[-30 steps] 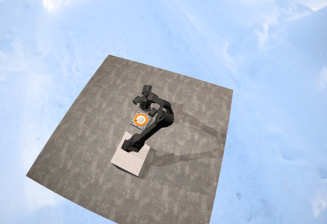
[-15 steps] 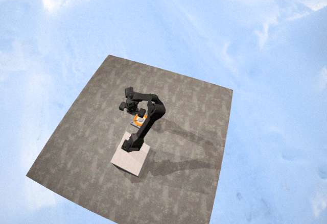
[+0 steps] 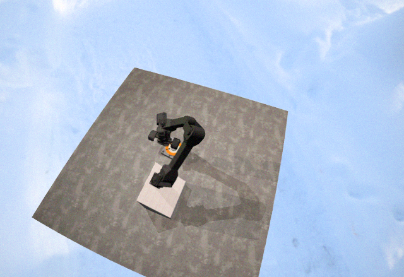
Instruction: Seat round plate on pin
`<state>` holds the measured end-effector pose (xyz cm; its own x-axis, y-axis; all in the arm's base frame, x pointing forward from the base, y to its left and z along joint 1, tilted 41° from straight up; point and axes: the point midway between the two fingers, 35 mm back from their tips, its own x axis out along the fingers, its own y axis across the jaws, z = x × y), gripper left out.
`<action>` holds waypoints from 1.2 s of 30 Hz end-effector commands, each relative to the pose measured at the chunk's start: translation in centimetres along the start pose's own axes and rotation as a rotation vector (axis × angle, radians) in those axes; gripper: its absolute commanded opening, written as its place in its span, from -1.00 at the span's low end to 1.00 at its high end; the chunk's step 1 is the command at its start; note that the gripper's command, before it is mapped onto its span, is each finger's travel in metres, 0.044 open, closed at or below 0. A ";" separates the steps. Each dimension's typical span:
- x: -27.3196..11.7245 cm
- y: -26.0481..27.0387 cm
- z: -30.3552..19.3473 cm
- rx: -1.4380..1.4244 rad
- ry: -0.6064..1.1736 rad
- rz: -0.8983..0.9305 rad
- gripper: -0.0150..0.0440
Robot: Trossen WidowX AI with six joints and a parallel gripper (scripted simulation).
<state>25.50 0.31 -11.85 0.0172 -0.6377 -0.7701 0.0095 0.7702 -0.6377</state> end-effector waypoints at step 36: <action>0.1 -2.3 -3.5 -0.013 0.007 -0.009 -0.49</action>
<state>22.54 -1.17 -10.68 0.0163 -0.6382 -0.7697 0.0073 0.7699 -0.6382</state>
